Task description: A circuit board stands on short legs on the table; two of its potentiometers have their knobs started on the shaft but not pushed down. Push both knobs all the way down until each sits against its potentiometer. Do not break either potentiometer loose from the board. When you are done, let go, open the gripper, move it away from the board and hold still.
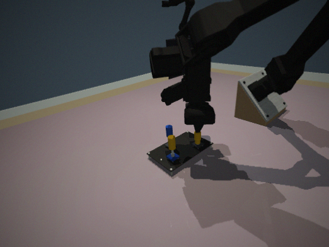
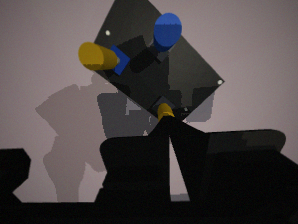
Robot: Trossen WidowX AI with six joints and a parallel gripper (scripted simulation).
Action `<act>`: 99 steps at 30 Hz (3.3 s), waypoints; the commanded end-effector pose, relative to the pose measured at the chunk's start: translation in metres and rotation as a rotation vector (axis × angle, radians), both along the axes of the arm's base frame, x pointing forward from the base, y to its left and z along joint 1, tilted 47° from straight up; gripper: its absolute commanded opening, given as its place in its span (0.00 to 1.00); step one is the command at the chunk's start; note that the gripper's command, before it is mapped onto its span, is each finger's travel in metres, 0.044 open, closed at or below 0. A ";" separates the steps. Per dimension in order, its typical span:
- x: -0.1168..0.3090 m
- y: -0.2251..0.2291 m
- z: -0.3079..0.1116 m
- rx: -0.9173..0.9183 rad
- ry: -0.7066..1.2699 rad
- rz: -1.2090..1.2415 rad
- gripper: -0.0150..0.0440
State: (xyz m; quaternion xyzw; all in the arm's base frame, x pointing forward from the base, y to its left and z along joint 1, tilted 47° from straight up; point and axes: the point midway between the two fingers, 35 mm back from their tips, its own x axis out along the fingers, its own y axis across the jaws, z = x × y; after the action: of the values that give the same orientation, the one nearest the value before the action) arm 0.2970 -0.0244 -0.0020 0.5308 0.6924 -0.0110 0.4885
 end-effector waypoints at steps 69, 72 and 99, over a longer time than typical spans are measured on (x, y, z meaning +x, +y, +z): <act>0.082 -0.043 0.026 0.055 0.994 -0.948 0.25; 0.082 -0.043 0.026 0.055 0.994 -0.948 0.25; 0.083 -0.028 0.012 0.056 0.994 -0.948 0.25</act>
State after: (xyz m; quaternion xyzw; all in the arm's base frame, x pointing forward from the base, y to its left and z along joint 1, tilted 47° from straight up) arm 0.3791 -0.0539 0.0099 0.7199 0.5275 -0.4490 0.0431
